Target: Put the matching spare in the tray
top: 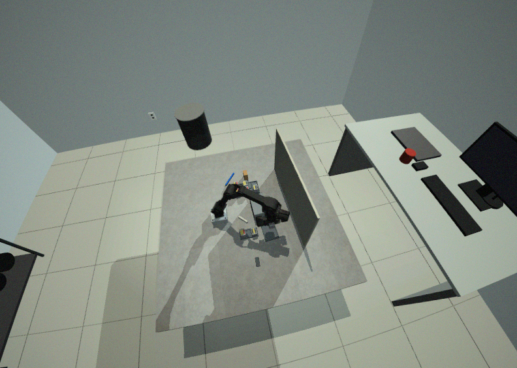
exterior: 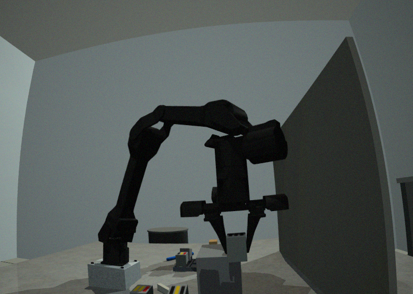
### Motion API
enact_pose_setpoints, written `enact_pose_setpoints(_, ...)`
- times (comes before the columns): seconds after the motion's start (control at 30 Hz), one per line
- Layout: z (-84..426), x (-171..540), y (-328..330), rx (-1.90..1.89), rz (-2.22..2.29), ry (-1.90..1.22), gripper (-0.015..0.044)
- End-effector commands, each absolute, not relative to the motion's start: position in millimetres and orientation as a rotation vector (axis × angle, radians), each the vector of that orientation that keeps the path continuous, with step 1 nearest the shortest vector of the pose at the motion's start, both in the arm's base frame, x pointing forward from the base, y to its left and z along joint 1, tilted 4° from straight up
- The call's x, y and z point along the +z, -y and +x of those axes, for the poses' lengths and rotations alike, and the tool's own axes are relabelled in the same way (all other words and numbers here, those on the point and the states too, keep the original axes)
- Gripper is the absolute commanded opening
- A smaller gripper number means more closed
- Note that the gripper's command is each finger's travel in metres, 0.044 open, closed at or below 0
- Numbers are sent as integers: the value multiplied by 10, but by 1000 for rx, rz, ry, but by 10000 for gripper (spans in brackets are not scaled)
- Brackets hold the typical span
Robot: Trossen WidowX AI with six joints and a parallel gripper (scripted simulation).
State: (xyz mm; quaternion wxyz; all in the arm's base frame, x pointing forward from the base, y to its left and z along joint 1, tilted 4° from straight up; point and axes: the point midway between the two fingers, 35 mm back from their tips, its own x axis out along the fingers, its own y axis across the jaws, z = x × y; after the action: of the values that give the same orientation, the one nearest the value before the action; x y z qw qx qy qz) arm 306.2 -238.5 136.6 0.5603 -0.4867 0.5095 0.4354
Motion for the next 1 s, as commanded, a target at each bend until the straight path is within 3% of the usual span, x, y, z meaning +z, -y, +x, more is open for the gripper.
enact_pose_setpoints(0.0, 3057, 1315, 2374, 1032, -1139, -1200, 0)
enact_pose_setpoints(0.97, 3093, 1069, 2384, 1031, -1139, -1200, 0)
